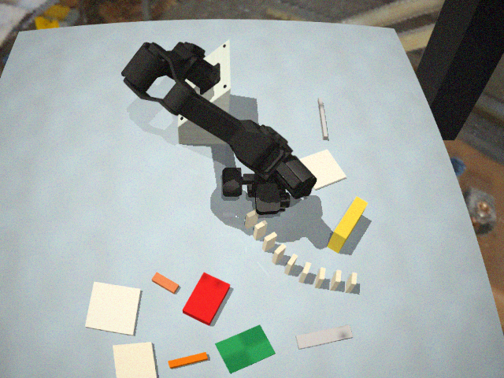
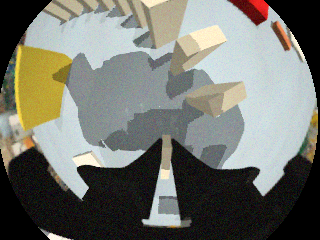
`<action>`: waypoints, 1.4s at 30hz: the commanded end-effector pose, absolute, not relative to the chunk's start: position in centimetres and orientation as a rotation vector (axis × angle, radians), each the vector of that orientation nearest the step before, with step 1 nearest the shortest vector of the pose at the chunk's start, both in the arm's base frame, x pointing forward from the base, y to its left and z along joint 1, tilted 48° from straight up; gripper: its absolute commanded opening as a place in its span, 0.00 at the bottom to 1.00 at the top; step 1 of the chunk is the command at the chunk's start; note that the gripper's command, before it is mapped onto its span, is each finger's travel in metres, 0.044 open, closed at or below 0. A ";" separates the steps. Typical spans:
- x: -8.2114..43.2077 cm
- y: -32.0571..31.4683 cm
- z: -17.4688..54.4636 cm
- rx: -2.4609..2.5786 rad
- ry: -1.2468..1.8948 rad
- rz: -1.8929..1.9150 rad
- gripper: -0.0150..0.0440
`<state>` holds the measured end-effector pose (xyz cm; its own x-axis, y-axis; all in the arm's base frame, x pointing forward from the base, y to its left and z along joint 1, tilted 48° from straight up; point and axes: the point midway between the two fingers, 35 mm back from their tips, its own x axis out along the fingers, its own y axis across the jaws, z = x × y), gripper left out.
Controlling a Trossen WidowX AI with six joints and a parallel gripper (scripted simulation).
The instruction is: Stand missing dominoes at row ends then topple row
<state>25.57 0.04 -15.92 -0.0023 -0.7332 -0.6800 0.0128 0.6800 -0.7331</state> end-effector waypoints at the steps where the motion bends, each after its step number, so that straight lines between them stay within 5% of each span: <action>1: 25.6 0.0 -15.9 -0.641 1.470 -0.652 0.30; 17: 25.8 12.3 -6.3 -0.635 1.472 -0.646 0.30; 42: 34.2 0.5 6.4 -1.054 1.656 -0.246 0.30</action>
<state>33.48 2.65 4.12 -0.0034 -0.7280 -0.6855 -0.4456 0.6148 -0.6507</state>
